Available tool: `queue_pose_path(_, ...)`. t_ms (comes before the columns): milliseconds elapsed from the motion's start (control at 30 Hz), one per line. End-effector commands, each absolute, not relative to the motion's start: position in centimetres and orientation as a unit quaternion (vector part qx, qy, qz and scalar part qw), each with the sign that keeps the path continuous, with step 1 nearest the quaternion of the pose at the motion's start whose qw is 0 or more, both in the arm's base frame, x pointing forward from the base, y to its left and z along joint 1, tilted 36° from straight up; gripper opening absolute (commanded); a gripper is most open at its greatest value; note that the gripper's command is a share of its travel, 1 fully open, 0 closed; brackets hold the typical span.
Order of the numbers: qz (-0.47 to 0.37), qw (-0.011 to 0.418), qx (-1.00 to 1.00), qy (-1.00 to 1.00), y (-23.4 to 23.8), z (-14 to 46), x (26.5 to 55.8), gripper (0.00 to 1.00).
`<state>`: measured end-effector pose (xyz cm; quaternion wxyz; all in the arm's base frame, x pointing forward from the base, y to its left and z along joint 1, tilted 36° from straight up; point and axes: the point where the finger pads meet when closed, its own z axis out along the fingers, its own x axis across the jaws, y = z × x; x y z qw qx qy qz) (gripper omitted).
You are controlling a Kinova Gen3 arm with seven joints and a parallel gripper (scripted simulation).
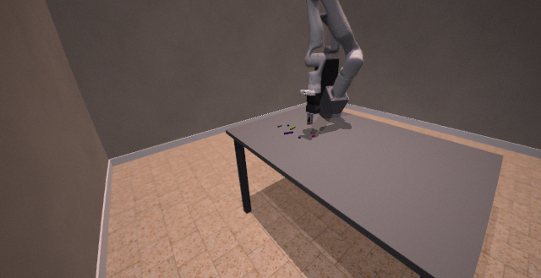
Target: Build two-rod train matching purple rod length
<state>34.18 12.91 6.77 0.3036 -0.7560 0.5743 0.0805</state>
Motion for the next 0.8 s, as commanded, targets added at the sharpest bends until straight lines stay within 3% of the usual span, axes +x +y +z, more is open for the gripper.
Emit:
queue_pose_path(0,0.081,0.302,-0.761,0.568,13.7,6.4,34.0,0.24)
queue_pose_path(767,0.082,0.302,-0.761,0.568,17.1,1.4,35.3,0.24)
